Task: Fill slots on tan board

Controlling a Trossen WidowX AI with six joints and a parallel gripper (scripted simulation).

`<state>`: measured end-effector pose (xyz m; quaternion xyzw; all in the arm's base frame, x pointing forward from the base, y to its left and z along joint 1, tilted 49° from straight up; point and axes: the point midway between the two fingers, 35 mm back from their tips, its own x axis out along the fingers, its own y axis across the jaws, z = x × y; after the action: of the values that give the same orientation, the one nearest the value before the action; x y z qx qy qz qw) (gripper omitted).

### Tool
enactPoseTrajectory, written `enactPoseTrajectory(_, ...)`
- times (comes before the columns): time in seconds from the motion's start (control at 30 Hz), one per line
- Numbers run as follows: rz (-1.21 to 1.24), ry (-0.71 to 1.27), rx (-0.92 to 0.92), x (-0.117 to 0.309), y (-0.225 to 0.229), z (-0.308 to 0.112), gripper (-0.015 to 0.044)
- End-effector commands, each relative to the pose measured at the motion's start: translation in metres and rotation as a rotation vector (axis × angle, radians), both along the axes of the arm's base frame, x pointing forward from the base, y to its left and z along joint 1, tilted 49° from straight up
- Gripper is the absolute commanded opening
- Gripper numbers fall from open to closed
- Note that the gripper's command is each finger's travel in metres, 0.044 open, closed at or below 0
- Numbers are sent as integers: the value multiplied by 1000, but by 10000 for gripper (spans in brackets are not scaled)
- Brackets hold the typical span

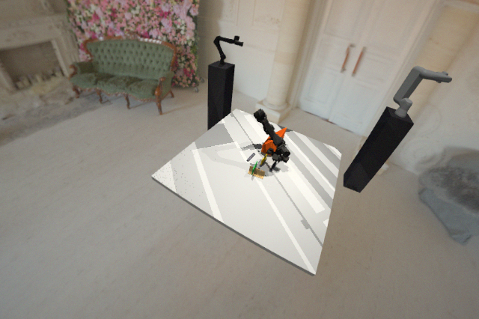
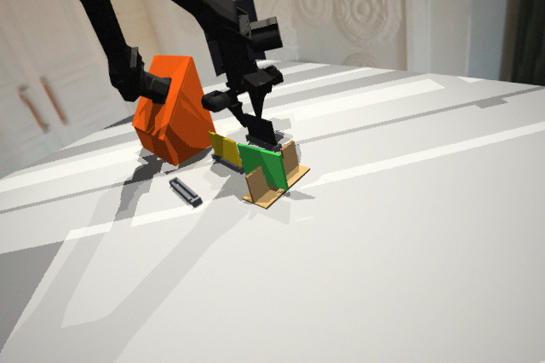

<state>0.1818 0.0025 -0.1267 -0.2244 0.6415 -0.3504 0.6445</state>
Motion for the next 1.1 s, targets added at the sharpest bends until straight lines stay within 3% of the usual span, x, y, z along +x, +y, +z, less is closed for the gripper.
enactPoseTrajectory(0.0, 5, 1, -3, -1, -5, -4, 189)
enactPoseTrajectory(0.43, 5, 1, -4, -2, -19, -16, 189)
enactPoseTrajectory(0.67, 5, 1, -4, -2, -19, -16, 6)
enactPoseTrajectory(1.07, 5, 1, -4, -2, -15, -12, 0)
